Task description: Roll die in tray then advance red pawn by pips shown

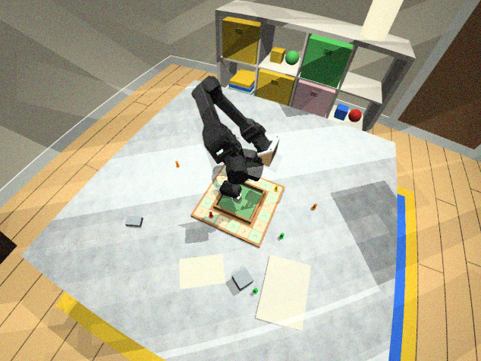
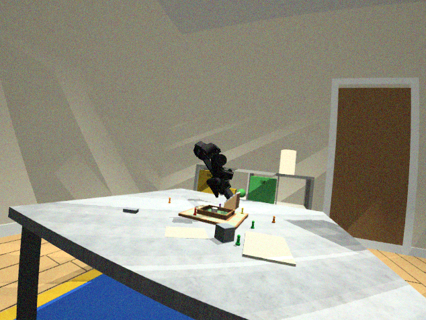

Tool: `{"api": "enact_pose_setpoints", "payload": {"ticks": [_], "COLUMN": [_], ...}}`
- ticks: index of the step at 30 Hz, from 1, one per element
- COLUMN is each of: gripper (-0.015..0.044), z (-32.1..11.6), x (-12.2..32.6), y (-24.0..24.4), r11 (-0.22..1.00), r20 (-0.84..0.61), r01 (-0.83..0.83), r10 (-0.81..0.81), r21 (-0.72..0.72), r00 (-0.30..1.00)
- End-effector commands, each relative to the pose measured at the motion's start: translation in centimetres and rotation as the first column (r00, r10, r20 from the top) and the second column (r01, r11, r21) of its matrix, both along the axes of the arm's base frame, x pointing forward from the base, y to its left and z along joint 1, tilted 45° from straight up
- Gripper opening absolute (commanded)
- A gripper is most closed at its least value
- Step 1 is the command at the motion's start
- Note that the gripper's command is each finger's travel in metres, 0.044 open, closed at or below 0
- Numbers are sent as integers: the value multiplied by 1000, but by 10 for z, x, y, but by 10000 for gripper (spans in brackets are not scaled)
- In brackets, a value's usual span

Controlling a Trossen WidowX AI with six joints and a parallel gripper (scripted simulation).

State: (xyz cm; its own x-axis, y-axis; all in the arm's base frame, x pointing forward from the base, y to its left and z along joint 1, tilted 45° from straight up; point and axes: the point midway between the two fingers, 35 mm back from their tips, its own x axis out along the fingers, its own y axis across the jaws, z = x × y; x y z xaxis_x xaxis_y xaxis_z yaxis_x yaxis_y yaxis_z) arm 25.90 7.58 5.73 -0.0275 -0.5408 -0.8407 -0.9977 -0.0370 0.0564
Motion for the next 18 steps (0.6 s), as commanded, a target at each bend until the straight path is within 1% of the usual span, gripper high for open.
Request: {"api": "enact_pose_setpoints", "payload": {"ticks": [1,3,4,5,6,7,9,11,14,17,18], "gripper": [440,440,440,440,414,387,335,282,204,200,200], "z": [-1,-1,-4,-4,-4,-2,4,12,24,30,31], "x": [8,8,1,1,3,11,37,65,102,120,122], "y": [4,4,2,2,2,0,-8,-20,-42,-55,-57], "r11": [979,979,993,993,993,993,969,903,754,667,656], "r20": [75,75,25,25,40,86,252,421,615,682,688], "r01": [-50,-50,-33,-33,-16,37,231,429,648,721,728], "r10": [66,66,36,36,20,-27,-202,-378,-561,-617,-622], "r21": [-199,-199,-114,-114,-115,-114,-92,-30,104,187,198], "r00": [995,995,999,999,999,996,947,825,554,393,374]}}
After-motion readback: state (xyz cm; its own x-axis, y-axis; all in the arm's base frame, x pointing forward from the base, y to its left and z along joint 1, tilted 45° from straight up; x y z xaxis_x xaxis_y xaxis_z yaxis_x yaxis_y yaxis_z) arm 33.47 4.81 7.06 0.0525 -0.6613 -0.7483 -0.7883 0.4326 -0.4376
